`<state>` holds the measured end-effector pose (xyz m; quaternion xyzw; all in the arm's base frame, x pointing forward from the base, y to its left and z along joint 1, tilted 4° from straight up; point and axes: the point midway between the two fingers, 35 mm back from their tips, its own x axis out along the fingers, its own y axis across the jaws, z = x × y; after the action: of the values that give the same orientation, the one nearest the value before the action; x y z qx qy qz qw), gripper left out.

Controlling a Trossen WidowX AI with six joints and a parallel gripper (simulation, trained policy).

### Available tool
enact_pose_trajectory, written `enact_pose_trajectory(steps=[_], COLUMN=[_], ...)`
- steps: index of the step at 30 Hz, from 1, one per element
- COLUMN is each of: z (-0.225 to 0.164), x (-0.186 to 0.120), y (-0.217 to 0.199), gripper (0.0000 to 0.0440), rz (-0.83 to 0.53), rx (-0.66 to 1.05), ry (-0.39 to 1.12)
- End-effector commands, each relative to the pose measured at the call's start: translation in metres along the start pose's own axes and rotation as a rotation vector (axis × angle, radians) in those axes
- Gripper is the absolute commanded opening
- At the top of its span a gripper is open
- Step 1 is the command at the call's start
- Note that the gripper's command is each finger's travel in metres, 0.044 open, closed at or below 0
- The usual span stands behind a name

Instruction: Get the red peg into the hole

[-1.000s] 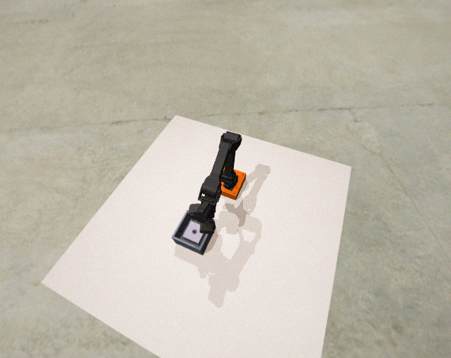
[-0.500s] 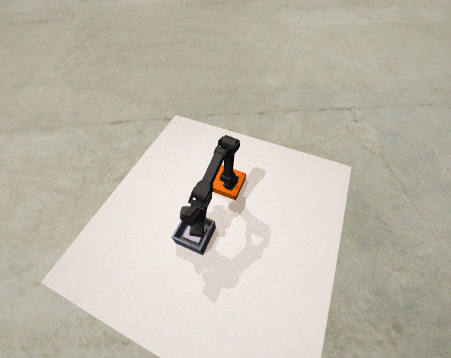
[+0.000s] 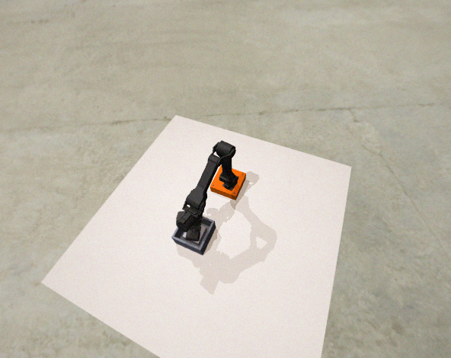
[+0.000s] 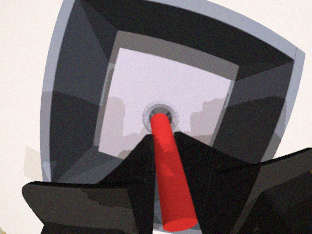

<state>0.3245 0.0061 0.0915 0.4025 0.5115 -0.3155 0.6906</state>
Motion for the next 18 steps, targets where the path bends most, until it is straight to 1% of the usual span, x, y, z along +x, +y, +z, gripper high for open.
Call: enact_pose_trajectory(steps=[1, 3, 5, 11, 16, 18], z=[0.003, 0.005, 0.007, 0.011, 0.021, 0.025], x=[0.012, 0.016, 0.018, 0.020, 0.020, 0.020], y=[-0.001, -0.001, -0.003, 0.000, 0.011, 0.015], gripper=[0.0088, 0.0140, 0.0173, 0.0176, 0.0199, 0.0220], rz=[-0.025, -0.036, -0.056, -0.082, -0.070, -0.066], rx=[-0.016, -0.027, -0.042, -0.049, -0.059, -0.064], ry=[0.009, 0.009, 0.011, 0.019, 0.015, 0.014])
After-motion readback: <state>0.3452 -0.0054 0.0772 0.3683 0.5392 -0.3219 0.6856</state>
